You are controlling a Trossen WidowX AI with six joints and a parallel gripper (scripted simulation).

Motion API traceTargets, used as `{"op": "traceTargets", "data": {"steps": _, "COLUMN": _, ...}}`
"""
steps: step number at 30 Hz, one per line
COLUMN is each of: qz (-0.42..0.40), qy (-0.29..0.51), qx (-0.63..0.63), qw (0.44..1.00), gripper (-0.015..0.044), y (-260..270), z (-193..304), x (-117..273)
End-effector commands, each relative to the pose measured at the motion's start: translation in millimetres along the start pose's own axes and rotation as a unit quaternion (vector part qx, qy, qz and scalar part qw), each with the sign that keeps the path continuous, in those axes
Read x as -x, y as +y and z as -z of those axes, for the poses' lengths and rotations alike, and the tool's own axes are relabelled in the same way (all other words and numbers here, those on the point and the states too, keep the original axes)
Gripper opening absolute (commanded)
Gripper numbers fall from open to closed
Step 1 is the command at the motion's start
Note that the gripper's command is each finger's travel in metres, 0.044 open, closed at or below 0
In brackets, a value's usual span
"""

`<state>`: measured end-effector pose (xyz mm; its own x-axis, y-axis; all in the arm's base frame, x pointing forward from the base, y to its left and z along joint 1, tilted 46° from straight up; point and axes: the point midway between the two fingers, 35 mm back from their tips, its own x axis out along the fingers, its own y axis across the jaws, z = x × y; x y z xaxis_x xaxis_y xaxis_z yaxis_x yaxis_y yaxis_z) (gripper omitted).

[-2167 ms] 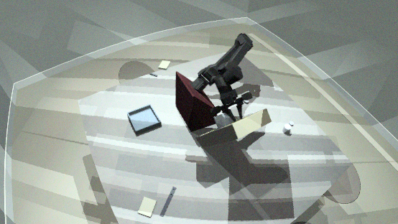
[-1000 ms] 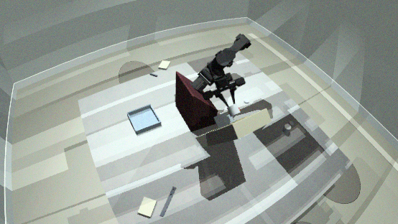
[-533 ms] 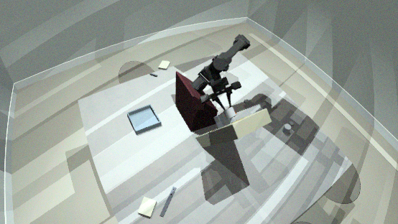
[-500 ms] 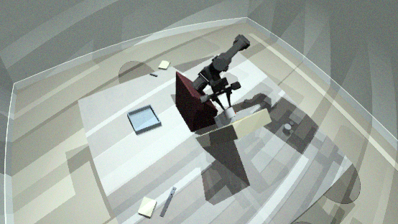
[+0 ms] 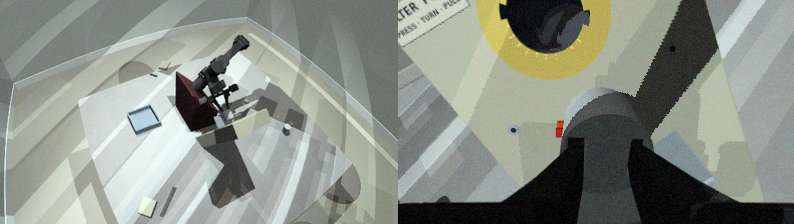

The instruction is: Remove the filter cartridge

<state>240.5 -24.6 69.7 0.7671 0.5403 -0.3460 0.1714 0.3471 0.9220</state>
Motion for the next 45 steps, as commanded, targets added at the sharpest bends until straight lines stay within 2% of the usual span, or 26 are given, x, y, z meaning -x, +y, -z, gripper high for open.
{"op": "traceTargets", "data": {"steps": 1, "qz": 0.0, "qy": 0.0, "qx": 0.001, "qw": 1.0, "gripper": 0.0116, "y": 0.5, "z": -0.9, "x": 0.1}}
{"op": "traceTargets", "data": {"steps": 8, "qz": 0.001, "qy": -0.004, "qx": 0.004, "qw": 1.0, "gripper": 0.0116, "y": -2.1, "z": 3.5, "x": -0.1}}
{"op": "traceTargets", "data": {"steps": 15, "qz": 0.001, "qy": -0.004, "qx": 0.005, "qw": 1.0, "gripper": 0.0116, "y": 31.2, "z": -56.4, "x": 8.5}}
{"op": "traceTargets", "data": {"steps": 19, "qz": 0.001, "qy": -0.004, "qx": 0.005, "qw": 1.0, "gripper": 0.0116, "y": 35.0, "z": -62.4, "x": 9.8}}
{"op": "traceTargets", "data": {"steps": 31, "qz": 0.003, "qy": -0.009, "qx": 0.01, "qw": 1.0, "gripper": 0.0431, "y": 63.6, "z": -114.5, "x": 55.1}}
{"op": "traceTargets", "data": {"steps": 32, "qz": 0.003, "qy": -0.009, "qx": 0.01, "qw": 1.0, "gripper": 0.044, "y": 63.6, "z": -114.5, "x": 55.1}}
{"op": "traceTargets", "data": {"steps": 34, "qz": 0.012, "qy": 0.005, "qx": 0.029, "qw": 0.999, "gripper": 0.0387, "y": 58.0, "z": -106.9, "x": 49.8}}
{"op": "traceTargets", "data": {"steps": 37, "qz": 0.043, "qy": 0.072, "qx": 0.112, "qw": 0.99, "gripper": 0.0309, "y": 35.1, "z": -70.6, "x": 30.4}}
{"op": "traceTargets", "data": {"steps": 41, "qz": 0.058, "qy": 0.184, "qx": 0.228, "qw": 0.954, "gripper": 0.0305, "y": 8.5, "z": -14.7, "x": 15.1}}
{"op": "traceTargets", "data": {"steps": 45, "qz": 0.057, "qy": 0.205, "qx": 0.247, "qw": 0.945, "gripper": 0.0305, "y": 4.5, "z": -4.6, "x": 13.9}}
